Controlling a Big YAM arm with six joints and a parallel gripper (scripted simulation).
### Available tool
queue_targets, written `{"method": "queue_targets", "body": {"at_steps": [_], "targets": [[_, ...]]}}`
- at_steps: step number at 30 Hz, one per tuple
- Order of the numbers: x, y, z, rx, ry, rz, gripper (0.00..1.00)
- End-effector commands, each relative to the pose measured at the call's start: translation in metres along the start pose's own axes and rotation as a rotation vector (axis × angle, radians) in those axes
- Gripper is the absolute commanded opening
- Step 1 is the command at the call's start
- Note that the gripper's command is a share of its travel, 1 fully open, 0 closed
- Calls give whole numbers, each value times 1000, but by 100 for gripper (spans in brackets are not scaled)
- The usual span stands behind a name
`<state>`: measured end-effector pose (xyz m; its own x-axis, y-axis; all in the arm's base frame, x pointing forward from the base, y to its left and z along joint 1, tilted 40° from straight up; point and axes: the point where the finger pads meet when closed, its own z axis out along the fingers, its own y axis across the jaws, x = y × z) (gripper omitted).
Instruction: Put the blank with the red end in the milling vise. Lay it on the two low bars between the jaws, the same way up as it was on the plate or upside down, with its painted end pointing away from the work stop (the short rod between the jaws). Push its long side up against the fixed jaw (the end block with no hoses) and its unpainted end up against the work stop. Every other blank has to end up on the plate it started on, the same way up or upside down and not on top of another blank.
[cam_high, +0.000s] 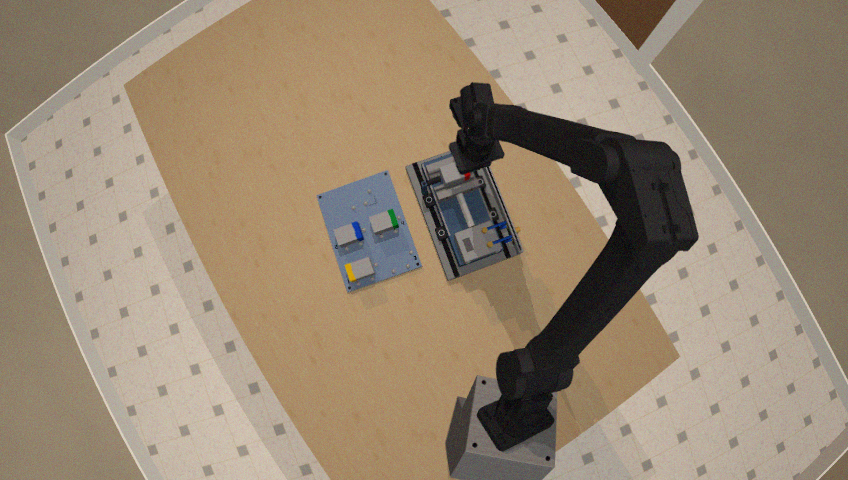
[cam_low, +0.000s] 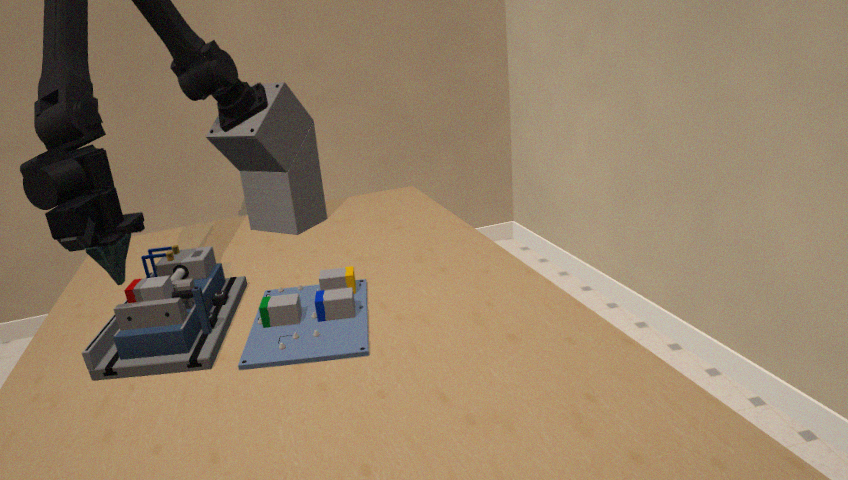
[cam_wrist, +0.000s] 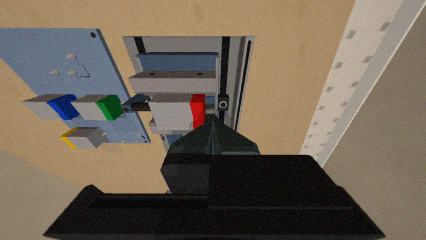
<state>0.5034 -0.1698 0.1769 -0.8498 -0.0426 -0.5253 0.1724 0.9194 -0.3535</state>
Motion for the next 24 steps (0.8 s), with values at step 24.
{"method": "queue_targets", "body": {"at_steps": [24], "targets": [[-18, -9, 10, 11, -34, 10, 0]]}}
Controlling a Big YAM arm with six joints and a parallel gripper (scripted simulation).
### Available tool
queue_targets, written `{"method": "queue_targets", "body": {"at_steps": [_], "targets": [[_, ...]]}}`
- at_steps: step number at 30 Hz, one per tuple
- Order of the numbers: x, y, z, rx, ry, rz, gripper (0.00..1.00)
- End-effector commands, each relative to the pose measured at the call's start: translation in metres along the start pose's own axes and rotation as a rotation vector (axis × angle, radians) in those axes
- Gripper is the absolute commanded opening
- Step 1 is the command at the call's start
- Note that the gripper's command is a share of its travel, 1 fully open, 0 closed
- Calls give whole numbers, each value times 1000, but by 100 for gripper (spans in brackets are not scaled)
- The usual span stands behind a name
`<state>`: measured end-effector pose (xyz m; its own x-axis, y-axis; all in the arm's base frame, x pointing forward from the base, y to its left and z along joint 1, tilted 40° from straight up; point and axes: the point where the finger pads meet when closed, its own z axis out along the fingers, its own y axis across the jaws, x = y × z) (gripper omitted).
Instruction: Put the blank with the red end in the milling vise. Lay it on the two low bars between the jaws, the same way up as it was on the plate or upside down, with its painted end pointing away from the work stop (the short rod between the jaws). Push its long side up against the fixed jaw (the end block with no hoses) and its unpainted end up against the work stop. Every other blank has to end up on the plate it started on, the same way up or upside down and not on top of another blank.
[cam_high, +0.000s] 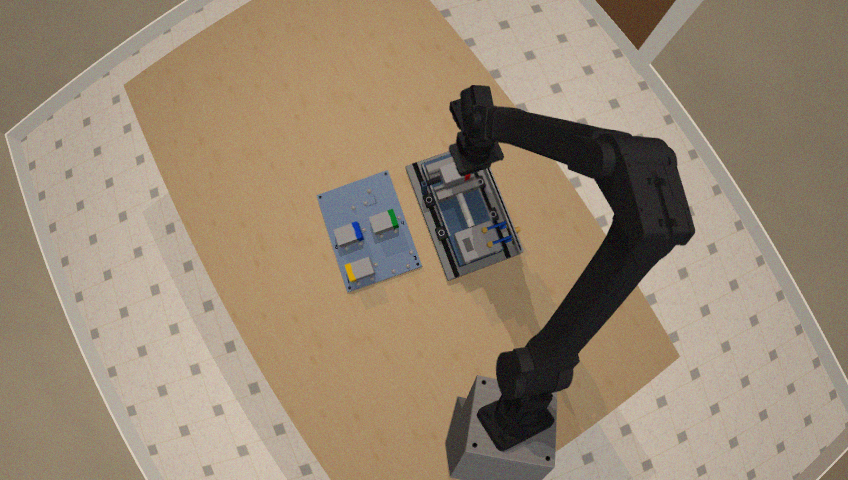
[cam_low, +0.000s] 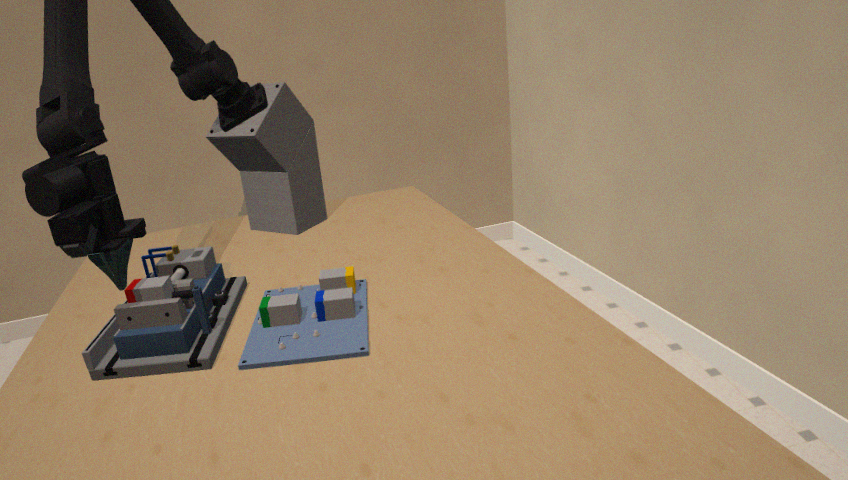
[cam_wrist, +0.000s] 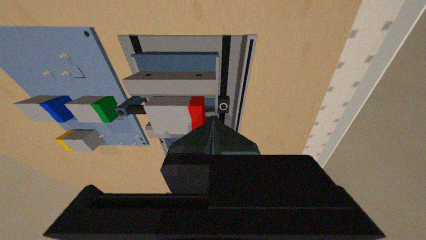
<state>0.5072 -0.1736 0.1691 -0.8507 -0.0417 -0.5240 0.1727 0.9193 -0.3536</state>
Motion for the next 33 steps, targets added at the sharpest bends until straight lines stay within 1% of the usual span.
{"method": "queue_targets", "body": {"at_steps": [1, 13, 17, 21, 33], "targets": [[-19, -10, 2, 12, -35, 10, 0], [-16, -11, 7, 12, -30, 11, 0], [-18, -11, 5, 13, -36, 12, 0], [-17, -10, 8, 12, -31, 11, 0], [-17, -11, 7, 13, -33, 12, 0]]}}
